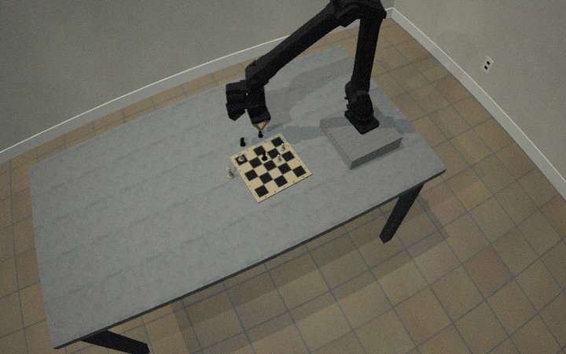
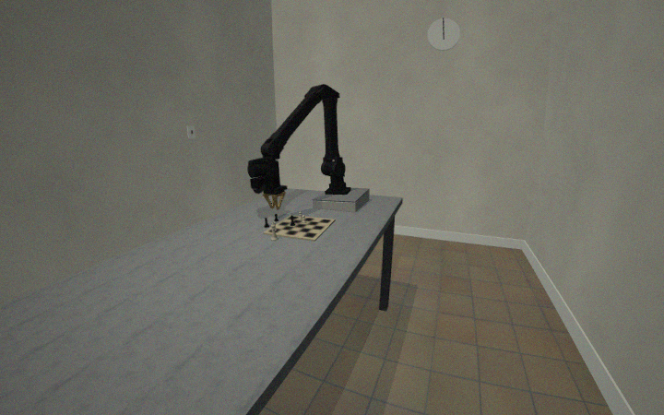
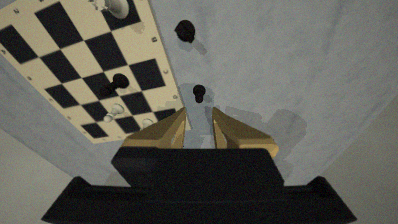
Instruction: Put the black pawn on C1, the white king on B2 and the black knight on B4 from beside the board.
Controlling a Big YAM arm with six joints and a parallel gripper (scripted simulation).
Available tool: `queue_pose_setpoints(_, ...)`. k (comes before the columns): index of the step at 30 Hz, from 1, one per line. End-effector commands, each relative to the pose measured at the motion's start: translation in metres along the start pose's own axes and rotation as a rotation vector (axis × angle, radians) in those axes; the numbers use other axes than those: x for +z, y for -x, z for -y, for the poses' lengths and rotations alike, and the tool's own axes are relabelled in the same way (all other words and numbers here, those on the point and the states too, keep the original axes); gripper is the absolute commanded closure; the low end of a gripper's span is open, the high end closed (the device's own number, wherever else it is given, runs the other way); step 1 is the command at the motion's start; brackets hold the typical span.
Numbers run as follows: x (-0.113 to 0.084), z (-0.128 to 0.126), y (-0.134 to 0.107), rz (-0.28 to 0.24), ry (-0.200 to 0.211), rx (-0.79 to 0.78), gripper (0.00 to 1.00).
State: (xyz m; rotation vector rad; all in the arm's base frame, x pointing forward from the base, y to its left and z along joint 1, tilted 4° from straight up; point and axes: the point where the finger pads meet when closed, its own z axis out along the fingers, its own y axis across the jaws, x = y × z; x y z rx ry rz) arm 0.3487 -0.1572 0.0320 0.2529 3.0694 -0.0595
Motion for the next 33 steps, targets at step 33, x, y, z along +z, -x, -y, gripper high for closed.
queue_pose_setpoints(33,0.013,0.001,0.008,0.009,-0.006,0.012,0.68)
